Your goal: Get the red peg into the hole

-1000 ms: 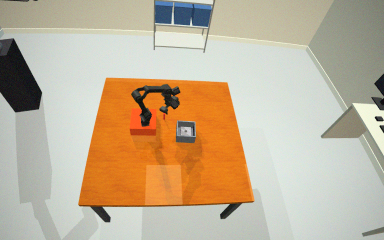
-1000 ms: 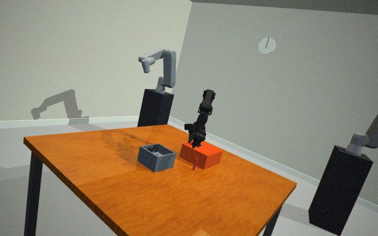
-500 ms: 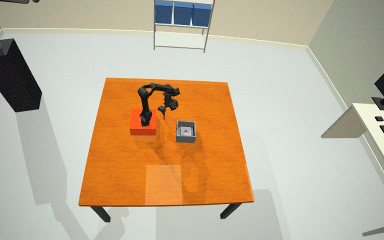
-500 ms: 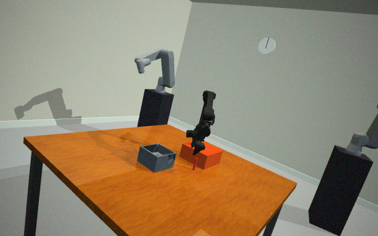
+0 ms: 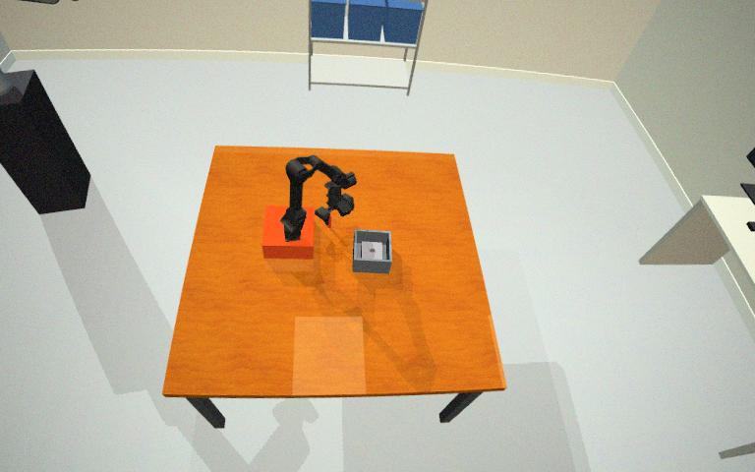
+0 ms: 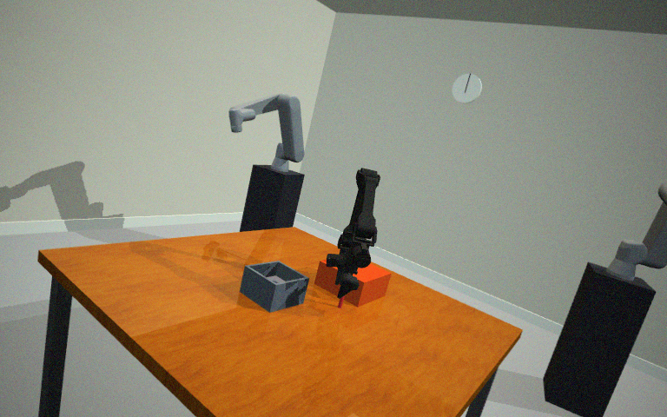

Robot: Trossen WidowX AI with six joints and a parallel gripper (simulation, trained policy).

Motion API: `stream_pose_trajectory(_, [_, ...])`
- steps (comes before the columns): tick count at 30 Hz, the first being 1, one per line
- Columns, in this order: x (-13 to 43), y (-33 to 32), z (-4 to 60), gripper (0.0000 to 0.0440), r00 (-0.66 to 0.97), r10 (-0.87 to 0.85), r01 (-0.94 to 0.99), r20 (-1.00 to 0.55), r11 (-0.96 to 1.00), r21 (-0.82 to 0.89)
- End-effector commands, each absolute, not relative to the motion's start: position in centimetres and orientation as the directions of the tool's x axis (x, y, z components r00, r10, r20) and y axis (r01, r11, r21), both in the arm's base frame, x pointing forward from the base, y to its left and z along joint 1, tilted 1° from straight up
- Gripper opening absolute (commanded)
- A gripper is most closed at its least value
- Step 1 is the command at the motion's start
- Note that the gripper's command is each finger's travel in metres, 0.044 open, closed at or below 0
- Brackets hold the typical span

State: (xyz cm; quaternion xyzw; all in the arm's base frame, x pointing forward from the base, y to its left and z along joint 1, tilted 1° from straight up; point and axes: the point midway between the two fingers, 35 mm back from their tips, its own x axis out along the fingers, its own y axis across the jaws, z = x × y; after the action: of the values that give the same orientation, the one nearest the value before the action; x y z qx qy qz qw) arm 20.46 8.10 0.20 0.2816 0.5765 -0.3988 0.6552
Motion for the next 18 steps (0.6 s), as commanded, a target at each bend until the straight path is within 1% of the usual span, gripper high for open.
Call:
stream_pose_trajectory(1, [20.3,8.3,-0.8,0.0438,0.027,-0.199,0.851,-0.980,0.519,-0.082])
stream_pose_trajectory(4, [20.0,8.5,-1.6,0.0429,0.032,-0.195,0.849,-0.980,0.522,-0.076])
stream_pose_trajectory(7, [19.5,8.6,-2.4,0.0381,0.027,-0.191,0.850,-0.981,0.521,-0.078])
stream_pose_trajectory(12, [19.0,8.7,-3.1,0.0264,0.000,-0.179,0.854,-0.984,0.512,-0.093])
stream_pose_trajectory(18, [19.0,9.0,-3.2,0.0107,-0.032,-0.153,0.845,-0.988,0.524,-0.109])
